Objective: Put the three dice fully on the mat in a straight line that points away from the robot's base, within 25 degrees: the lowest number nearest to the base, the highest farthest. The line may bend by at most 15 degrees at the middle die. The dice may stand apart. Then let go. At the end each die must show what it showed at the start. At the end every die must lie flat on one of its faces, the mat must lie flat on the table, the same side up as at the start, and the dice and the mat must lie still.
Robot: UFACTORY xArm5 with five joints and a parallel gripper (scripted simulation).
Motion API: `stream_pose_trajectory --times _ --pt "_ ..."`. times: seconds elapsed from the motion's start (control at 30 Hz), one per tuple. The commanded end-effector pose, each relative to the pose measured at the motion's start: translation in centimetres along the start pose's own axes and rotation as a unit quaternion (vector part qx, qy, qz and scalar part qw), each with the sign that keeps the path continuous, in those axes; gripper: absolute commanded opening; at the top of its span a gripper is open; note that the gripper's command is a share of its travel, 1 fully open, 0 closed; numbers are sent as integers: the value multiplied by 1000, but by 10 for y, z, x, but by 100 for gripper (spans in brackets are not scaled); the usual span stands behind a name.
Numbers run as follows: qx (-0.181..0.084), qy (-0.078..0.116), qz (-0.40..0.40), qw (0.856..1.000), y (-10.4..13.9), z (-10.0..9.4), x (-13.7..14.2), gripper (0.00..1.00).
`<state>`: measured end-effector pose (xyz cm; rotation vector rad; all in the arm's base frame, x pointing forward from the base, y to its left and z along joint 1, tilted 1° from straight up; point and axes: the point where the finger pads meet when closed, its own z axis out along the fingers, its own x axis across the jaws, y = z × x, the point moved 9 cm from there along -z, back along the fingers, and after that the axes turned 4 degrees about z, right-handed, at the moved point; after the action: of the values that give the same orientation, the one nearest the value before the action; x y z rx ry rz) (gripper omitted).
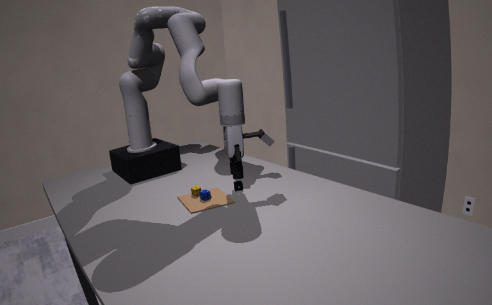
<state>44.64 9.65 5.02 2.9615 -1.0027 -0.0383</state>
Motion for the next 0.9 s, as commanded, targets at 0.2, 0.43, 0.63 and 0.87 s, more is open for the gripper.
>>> stream_pose_trajectory --times 0.2,0.43,0.63,0.87 --pt "1 1 0 1000 -1 8 1 42" --pt "1 1 0 1000 -1 12 1 42" --pt "1 1 0 1000 -1 13 1 42" --pt "1 1 0 1000 -1 13 1 42"
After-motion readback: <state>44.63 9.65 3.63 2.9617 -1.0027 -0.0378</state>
